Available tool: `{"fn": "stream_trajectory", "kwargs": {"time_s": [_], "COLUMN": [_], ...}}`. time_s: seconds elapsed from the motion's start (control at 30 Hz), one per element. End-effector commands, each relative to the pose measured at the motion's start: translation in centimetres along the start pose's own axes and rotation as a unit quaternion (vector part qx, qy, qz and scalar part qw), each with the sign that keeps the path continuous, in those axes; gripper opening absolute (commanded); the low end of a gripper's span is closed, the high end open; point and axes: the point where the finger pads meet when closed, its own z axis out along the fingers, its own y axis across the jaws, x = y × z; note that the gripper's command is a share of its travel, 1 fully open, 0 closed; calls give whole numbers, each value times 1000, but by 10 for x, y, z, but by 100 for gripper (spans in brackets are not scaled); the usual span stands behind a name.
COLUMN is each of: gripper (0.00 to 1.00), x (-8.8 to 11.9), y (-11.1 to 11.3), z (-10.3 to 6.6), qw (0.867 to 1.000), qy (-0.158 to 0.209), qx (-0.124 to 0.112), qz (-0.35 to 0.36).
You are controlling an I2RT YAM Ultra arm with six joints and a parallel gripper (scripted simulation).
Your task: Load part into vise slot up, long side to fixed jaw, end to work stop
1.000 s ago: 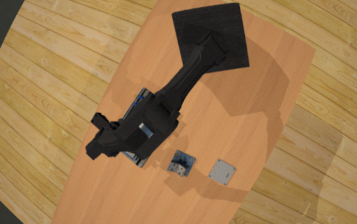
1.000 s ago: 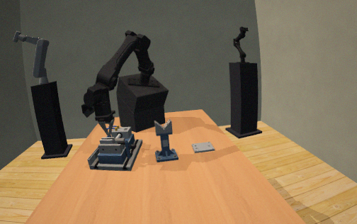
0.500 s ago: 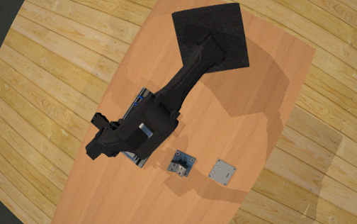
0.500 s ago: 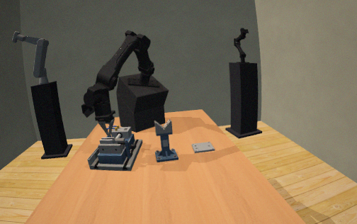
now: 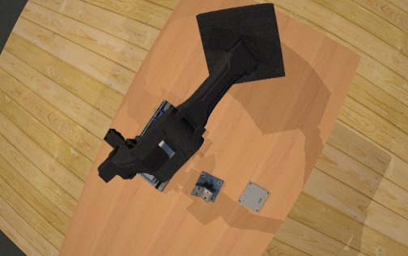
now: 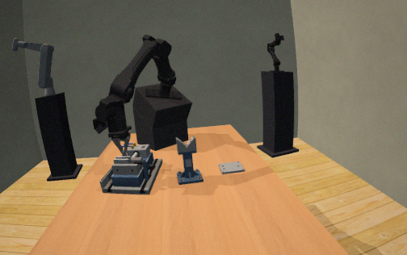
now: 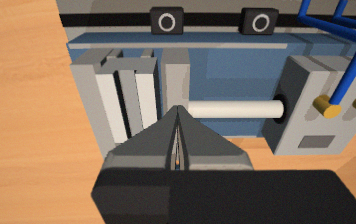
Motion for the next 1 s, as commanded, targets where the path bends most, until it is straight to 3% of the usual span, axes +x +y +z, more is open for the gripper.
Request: {"fn": "stream_trajectory", "kwargs": {"time_s": [0.0,0.2,0.27,0.43,0.57,0.77,0.97], "gripper": [0,0,0,0,0,0,0], "x": [-9,-7,-7,-4,-6,-6,-6], "y": [14,17,13,19,13,18,14], "z": [-10,-10,-6,-8,-2,-7,0], "qw": [1000,1000,1000,1000,1000,1000,1000], "qy": [-13,-14,-12,-13,-11,-14,-11], "qx": [-20,-25,-16,-25,-16,-26,-18], "qz": [-3,-6,-2,-8,-2,-5,-4]}}
